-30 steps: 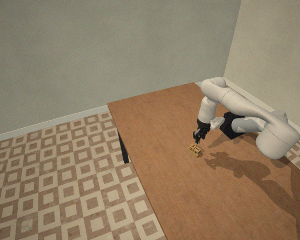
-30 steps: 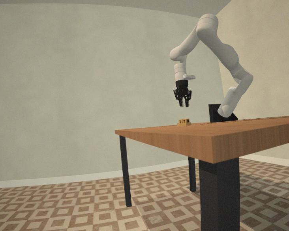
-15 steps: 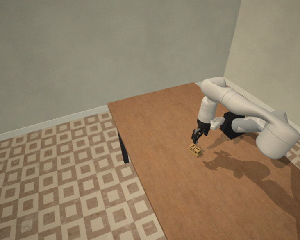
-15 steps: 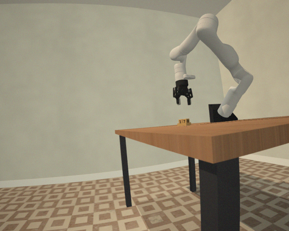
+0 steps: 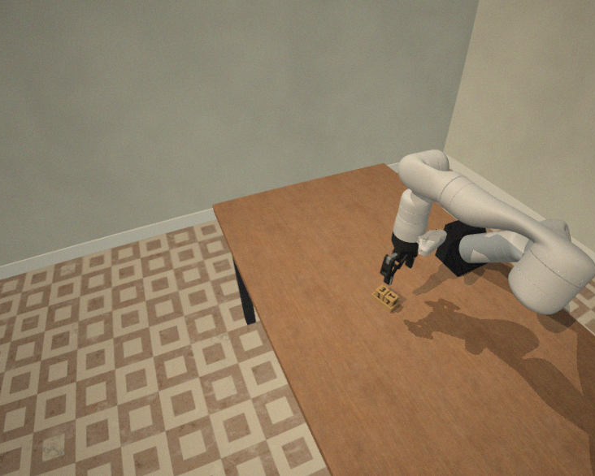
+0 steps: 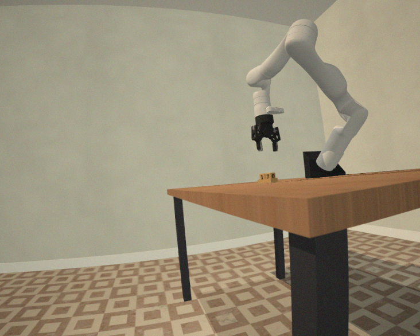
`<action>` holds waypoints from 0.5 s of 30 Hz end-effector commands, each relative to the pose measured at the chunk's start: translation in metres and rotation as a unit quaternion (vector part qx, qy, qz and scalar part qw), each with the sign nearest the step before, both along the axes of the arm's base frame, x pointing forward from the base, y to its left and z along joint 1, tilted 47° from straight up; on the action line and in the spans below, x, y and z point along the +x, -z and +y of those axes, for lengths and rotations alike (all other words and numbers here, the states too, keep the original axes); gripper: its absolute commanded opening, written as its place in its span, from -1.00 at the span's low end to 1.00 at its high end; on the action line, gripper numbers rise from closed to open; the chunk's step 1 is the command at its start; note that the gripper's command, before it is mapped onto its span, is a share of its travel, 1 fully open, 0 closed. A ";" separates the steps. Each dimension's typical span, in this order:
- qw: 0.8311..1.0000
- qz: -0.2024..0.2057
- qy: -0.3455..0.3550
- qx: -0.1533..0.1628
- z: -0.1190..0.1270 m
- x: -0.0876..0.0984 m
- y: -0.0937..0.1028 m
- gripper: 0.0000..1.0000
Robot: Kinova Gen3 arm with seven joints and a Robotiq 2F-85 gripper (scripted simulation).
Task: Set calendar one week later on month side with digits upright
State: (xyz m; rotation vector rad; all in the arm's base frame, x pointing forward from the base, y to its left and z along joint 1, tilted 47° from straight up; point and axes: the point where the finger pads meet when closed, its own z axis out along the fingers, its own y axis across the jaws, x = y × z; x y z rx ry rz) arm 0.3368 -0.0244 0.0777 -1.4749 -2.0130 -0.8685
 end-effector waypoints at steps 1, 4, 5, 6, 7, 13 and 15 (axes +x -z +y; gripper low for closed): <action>1.000 -0.003 0.002 -0.001 -0.007 0.002 -0.005 1.00; 1.000 -0.003 0.002 -0.001 -0.015 0.002 -0.013 1.00; 1.000 -0.003 0.002 -0.001 -0.019 0.002 -0.016 1.00; 1.000 -0.003 0.002 -0.001 -0.022 0.002 -0.019 1.00; 1.000 -0.003 0.002 -0.001 -0.025 0.002 -0.022 1.00; 1.000 -0.003 0.002 -0.001 -0.038 0.002 -0.034 1.00; 1.000 -0.003 0.002 -0.001 -0.043 0.002 -0.038 1.00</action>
